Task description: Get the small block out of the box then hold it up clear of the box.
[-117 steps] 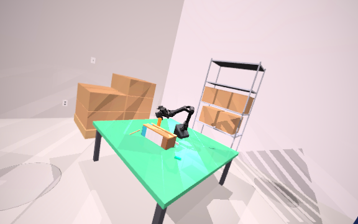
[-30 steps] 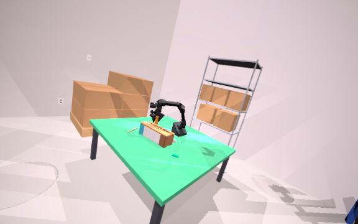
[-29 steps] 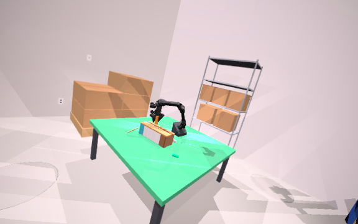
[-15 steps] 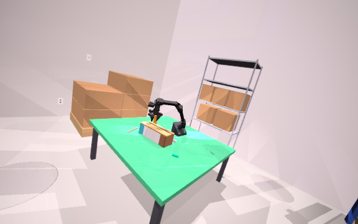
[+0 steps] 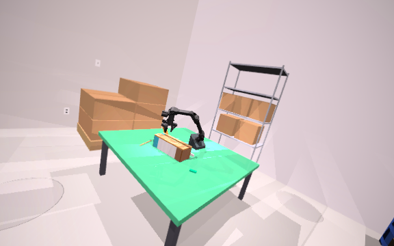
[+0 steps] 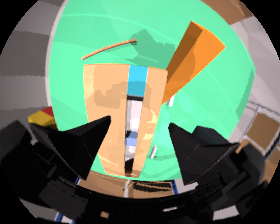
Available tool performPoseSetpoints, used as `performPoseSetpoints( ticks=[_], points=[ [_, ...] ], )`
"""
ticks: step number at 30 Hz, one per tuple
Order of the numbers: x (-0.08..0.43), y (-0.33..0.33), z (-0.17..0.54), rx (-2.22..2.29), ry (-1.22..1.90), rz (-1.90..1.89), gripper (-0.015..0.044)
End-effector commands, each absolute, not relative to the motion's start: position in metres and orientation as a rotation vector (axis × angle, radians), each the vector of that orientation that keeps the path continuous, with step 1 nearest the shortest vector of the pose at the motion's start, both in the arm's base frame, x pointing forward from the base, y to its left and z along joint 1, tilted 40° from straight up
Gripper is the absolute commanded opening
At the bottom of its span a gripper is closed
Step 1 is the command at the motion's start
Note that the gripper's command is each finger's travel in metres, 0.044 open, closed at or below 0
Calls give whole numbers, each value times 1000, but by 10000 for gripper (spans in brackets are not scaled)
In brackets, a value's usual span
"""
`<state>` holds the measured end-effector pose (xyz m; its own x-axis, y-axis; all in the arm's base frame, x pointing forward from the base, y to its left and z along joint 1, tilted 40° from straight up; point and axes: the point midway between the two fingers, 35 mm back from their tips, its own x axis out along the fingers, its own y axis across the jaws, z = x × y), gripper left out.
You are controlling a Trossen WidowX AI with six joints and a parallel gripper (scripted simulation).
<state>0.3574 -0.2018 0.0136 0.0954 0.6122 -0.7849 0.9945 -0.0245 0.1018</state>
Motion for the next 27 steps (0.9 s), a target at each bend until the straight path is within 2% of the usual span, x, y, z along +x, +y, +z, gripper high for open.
performPoseSetpoints(
  ticks=[1, 14, 21, 27],
  points=[
    [357, -208, 9, 1708, 1590, -732, 400],
    [357, -205, 11, 1702, 1592, -719, 400],
    [350, -194, 18, 1279, 1614, -157, 400],
    [342, -183, 25, 859, 1510, 326, 400]
  ],
)
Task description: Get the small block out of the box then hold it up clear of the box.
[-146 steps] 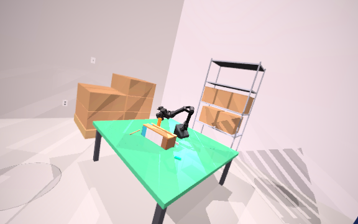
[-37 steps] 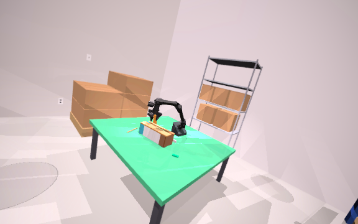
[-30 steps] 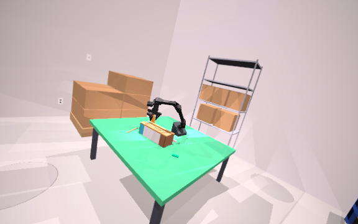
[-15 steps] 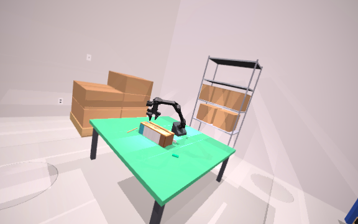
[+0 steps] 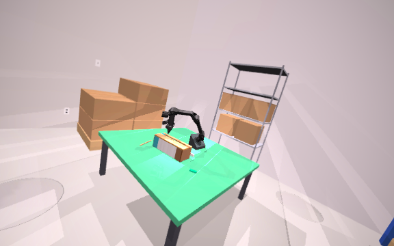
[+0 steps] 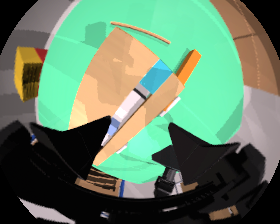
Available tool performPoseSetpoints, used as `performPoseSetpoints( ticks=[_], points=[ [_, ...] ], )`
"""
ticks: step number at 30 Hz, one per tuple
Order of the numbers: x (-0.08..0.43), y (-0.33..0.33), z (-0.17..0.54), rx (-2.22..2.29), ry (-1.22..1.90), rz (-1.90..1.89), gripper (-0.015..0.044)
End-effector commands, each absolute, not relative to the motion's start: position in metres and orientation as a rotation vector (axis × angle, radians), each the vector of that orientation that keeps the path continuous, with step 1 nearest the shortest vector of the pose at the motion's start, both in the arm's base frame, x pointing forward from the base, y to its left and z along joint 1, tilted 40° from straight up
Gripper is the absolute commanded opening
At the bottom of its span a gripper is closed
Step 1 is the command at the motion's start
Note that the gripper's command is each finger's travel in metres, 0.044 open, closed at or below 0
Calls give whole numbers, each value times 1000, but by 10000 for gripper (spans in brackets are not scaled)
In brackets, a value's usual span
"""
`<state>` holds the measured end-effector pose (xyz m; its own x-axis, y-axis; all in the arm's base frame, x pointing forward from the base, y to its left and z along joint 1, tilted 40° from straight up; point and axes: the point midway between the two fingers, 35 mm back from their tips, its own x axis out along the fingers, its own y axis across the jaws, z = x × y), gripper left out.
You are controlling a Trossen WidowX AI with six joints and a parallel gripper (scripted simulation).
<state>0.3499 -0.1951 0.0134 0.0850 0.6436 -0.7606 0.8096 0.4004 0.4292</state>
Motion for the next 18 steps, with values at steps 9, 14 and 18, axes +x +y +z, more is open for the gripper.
performPoseSetpoints(
  ticks=[9, 14, 18],
  points=[
    [334, -170, 34, 424, 1293, 762, 400],
    [331, -166, 37, 237, 1173, 921, 400],
    [328, -161, 39, 90, 1066, 1038, 400]
  ],
)
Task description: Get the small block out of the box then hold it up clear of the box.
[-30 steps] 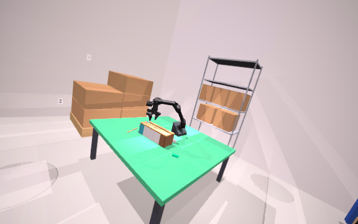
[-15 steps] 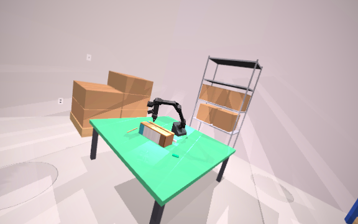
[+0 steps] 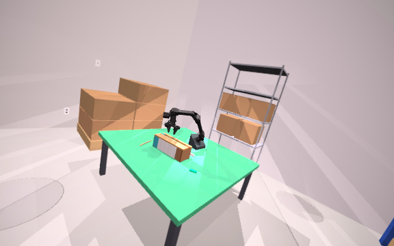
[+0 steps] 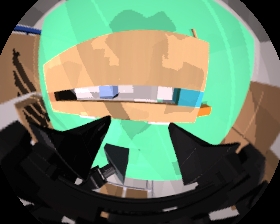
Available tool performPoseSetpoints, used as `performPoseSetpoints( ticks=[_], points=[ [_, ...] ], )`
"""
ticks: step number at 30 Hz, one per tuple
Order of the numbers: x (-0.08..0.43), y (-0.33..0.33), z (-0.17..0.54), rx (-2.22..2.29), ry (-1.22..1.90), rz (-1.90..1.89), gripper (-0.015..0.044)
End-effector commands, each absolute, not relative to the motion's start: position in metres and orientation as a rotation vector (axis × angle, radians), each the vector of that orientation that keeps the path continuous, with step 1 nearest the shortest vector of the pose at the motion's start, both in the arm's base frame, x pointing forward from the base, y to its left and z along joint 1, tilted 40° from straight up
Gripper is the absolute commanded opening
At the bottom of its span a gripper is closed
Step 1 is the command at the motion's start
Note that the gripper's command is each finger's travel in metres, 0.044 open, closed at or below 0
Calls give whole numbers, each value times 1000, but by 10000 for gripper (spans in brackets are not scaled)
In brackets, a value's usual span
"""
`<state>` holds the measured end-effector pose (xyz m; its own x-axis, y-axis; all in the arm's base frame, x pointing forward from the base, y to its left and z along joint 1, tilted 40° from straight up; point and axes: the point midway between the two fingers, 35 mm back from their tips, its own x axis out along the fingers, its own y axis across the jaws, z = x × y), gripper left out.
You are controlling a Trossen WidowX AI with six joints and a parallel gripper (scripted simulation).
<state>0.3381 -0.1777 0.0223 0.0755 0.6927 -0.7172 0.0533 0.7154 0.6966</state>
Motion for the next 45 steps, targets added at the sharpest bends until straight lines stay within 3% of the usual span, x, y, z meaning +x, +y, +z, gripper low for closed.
performPoseSetpoints(
  ticks=[1, 19, 45],
  points=[
    [327, -161, 40, 53, 1038, 1066, 400],
    [318, -146, 50, -606, 463, 1445, 400],
    [319, -143, 45, -612, 457, 1448, 400]
  ],
)
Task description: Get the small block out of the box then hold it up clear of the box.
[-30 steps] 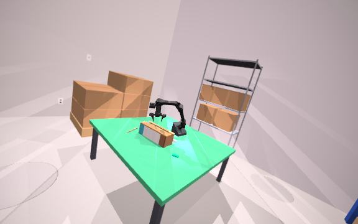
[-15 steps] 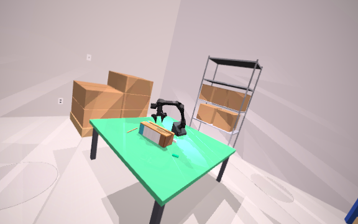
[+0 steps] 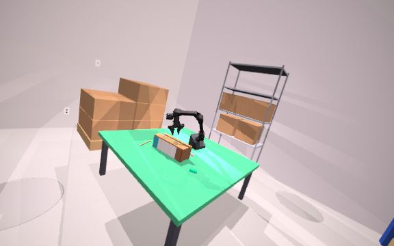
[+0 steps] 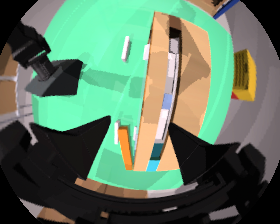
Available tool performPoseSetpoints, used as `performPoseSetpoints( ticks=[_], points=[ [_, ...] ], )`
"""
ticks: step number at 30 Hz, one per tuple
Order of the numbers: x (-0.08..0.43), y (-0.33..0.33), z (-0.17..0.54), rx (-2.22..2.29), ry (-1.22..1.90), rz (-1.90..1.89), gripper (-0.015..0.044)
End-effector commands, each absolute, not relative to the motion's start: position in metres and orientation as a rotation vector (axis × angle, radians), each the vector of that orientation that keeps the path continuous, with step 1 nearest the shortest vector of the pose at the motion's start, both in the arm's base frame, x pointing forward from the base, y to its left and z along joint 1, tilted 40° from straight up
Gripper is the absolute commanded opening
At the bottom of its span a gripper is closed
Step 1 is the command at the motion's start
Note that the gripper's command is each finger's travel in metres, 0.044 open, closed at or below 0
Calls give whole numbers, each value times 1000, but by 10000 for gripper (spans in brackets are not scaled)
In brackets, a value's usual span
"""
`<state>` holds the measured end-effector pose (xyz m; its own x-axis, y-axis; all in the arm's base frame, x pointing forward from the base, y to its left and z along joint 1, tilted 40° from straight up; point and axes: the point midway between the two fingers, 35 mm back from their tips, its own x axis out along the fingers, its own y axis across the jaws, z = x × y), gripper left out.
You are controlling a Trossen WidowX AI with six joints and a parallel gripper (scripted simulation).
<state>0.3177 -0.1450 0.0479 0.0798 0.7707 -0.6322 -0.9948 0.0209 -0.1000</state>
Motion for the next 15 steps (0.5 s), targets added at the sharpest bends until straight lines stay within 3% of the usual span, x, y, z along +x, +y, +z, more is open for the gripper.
performPoseSetpoints(
  ticks=[1, 15],
  points=[
    [319, -142, 44, -612, 457, 1448, 400],
    [323, -130, 25, -608, 458, 1448, 400]
  ],
)
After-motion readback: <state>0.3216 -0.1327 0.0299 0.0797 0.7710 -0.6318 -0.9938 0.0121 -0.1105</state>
